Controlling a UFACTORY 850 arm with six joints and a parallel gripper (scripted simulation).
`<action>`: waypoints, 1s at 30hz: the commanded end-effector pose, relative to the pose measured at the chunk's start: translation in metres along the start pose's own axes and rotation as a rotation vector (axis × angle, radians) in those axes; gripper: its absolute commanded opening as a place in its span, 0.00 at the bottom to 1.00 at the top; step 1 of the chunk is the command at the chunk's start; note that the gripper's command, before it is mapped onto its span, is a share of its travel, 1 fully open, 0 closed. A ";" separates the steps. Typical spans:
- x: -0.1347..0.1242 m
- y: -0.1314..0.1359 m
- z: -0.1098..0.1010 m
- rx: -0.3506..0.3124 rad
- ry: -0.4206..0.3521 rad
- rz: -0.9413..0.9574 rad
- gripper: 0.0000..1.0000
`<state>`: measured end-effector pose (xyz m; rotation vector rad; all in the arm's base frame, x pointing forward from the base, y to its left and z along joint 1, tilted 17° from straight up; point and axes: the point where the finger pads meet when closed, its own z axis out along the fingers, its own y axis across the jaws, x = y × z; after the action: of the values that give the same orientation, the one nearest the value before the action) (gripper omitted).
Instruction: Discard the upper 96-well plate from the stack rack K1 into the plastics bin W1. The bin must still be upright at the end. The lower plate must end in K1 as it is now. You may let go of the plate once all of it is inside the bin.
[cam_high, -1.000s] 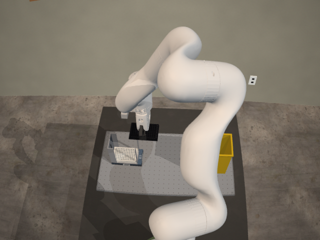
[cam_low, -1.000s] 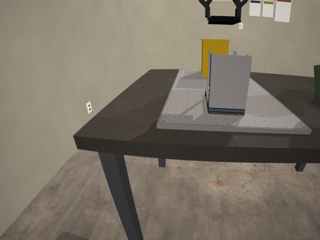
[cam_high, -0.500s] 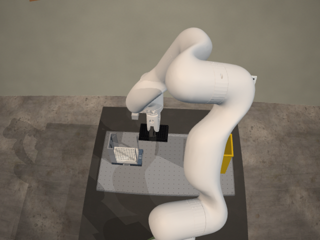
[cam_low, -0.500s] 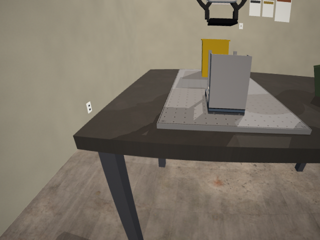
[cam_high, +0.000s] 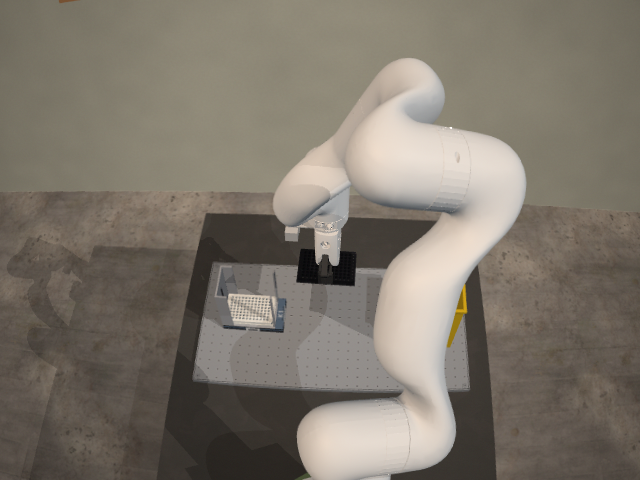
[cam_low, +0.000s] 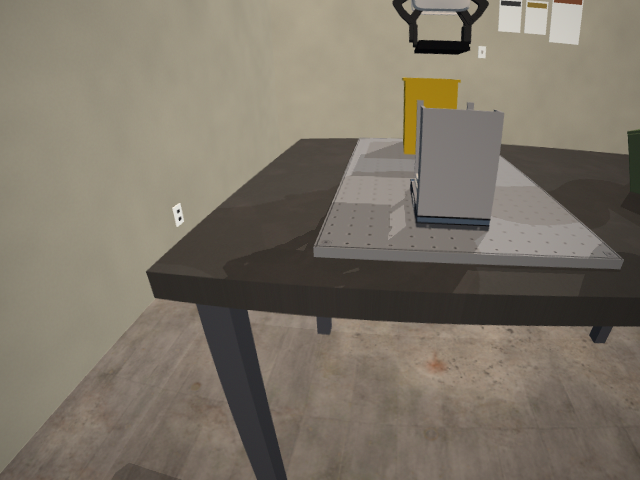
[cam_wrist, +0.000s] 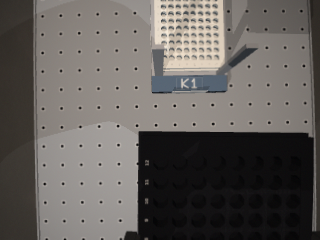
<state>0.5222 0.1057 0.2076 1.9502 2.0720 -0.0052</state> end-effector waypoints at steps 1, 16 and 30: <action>-0.013 0.001 0.000 -0.002 0.001 0.000 0.00; -0.056 0.000 0.002 -0.002 0.001 0.000 0.00; -0.096 0.000 0.003 -0.002 0.001 0.000 0.00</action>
<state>0.5256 0.0169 0.2234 1.9505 2.0706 -0.0055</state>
